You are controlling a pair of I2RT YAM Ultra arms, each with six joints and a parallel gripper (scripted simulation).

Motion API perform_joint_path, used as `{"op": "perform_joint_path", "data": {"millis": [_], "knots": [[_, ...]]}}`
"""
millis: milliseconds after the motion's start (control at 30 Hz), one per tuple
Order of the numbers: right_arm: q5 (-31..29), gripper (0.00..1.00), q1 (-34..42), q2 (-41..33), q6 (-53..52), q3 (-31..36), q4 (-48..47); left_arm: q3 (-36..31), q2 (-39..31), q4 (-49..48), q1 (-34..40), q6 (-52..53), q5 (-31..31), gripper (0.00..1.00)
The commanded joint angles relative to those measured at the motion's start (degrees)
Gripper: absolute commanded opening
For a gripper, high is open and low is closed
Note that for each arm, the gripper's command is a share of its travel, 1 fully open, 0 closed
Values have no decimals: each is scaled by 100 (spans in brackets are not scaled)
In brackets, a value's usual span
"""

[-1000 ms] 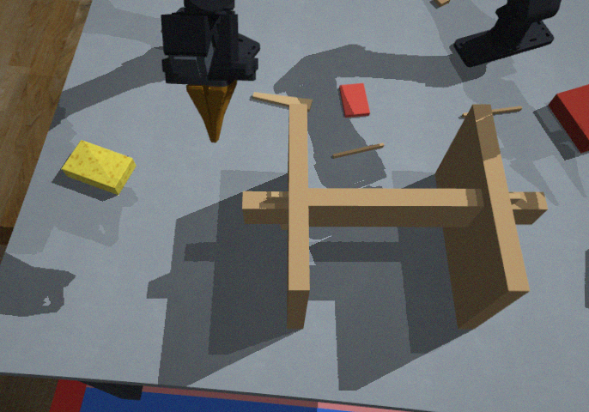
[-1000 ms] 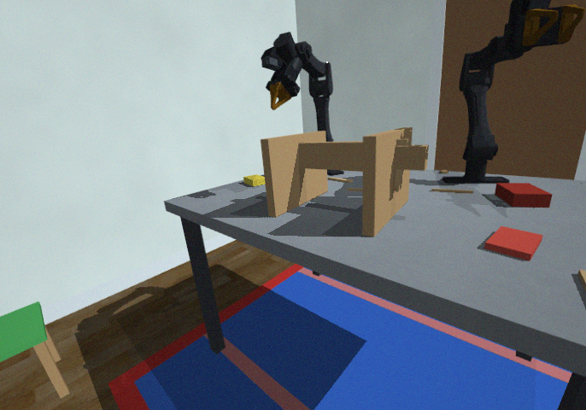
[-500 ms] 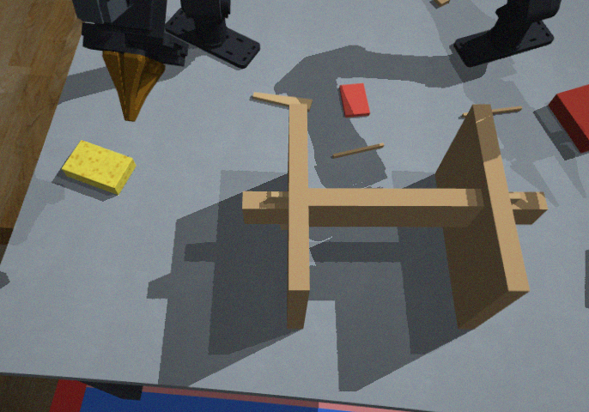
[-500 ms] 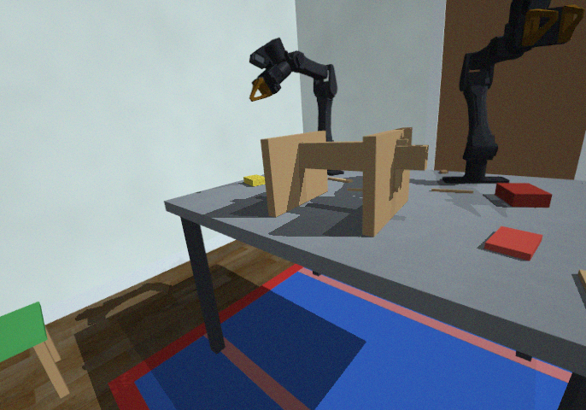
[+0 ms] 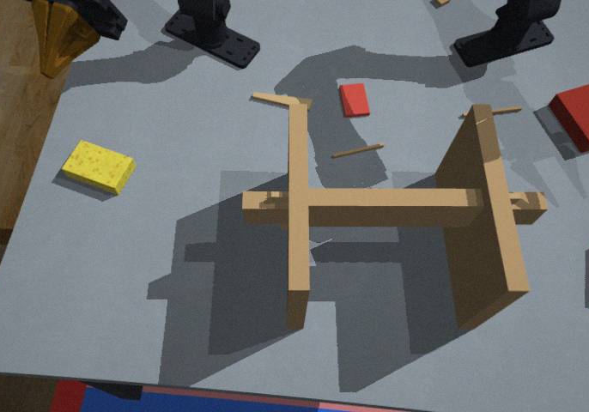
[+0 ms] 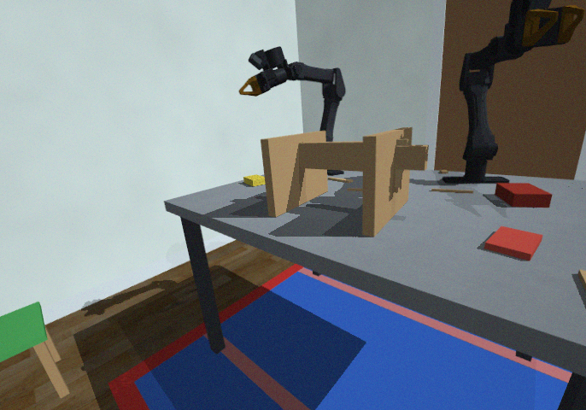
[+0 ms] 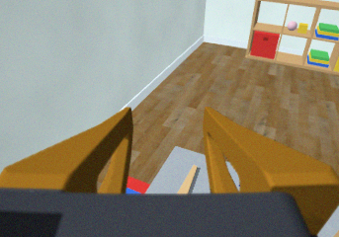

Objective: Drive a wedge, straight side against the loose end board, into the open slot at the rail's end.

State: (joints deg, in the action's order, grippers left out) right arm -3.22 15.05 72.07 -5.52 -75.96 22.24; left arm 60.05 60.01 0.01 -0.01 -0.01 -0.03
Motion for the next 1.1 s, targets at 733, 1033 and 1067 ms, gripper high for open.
{"op": "perform_joint_path", "data": {"millis": [733, 1033, 1067], "knots": [[320, 0, -1596, -1412, 470, 1362, -2488, 186, -91, -109, 60, 23, 27, 40], [287, 0, -1440, -1170, 568, 1536, -2442, 192, -102, -112, 14, 25, 10, 40], [287, 0, -1440, -1170, 568, 1536, -2442, 192, -102, -112, 14, 25, 10, 40]]}}
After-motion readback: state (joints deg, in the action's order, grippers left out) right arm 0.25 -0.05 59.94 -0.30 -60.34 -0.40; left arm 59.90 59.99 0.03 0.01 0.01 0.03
